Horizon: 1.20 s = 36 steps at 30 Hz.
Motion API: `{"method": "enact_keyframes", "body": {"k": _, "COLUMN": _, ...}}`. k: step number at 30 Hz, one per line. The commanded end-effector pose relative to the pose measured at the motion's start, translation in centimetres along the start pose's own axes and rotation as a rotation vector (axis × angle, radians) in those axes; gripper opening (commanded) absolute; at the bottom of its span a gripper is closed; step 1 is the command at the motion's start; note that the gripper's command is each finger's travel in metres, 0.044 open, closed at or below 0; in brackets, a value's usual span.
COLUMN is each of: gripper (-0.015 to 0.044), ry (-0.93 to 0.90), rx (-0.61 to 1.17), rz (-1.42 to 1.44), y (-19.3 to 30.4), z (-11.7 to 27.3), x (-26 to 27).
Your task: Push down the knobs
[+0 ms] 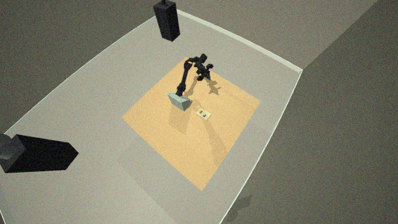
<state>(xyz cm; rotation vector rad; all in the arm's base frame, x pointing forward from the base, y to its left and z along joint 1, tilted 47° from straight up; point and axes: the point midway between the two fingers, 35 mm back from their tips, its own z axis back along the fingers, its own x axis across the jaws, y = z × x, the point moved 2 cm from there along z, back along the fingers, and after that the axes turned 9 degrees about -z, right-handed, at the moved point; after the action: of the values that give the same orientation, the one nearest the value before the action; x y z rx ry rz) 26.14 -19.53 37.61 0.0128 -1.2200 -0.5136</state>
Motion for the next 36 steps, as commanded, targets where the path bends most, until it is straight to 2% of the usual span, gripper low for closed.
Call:
{"method": "enact_keyframes", "body": {"k": 1, "gripper": 0.0000, "ry": 0.111, "rx": 0.047, "rz": 0.094, "y": -0.3, "z": -2.8, "x": -2.5}}
{"method": "enact_keyframes", "body": {"k": 19, "gripper": 0.0000, "ry": 0.470, "rx": 0.350, "rz": 0.470, "y": 0.4, "z": -10.9, "x": -13.1}}
{"method": "enact_keyframes", "body": {"k": 36, "gripper": 0.0000, "ry": 0.683, "rx": 0.795, "rz": 0.761, "y": 2.8, "z": -14.5, "x": -24.6}}
